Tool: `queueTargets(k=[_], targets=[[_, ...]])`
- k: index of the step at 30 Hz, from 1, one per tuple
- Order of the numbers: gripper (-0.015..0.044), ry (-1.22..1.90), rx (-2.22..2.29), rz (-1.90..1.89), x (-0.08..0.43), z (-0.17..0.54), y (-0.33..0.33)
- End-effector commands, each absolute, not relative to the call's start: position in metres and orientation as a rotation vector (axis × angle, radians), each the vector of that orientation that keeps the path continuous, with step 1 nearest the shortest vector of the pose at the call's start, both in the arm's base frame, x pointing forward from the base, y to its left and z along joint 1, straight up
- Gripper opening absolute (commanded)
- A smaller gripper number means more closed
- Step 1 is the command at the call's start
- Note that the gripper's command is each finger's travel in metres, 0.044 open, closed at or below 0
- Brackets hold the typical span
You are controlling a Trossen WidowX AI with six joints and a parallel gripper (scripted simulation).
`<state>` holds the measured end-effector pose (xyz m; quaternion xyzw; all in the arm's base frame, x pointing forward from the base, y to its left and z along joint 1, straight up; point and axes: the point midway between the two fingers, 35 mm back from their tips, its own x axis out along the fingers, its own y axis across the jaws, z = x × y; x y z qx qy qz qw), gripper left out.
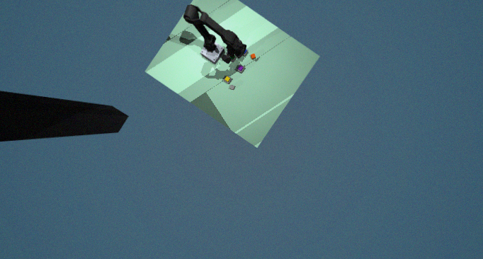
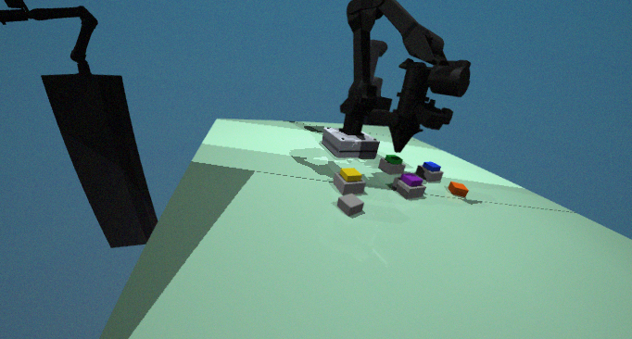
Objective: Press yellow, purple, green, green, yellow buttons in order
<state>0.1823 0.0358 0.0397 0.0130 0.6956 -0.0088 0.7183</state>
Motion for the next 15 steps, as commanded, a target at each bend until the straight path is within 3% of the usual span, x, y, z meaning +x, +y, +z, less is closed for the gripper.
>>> queueTargets(k=[1,15], targets=[[0.0020,1.551,0.032,-0.026,0.180,0.029,0.035],[0.0020,1.551,0.032,-0.026,0.179,0.016,0.035]])
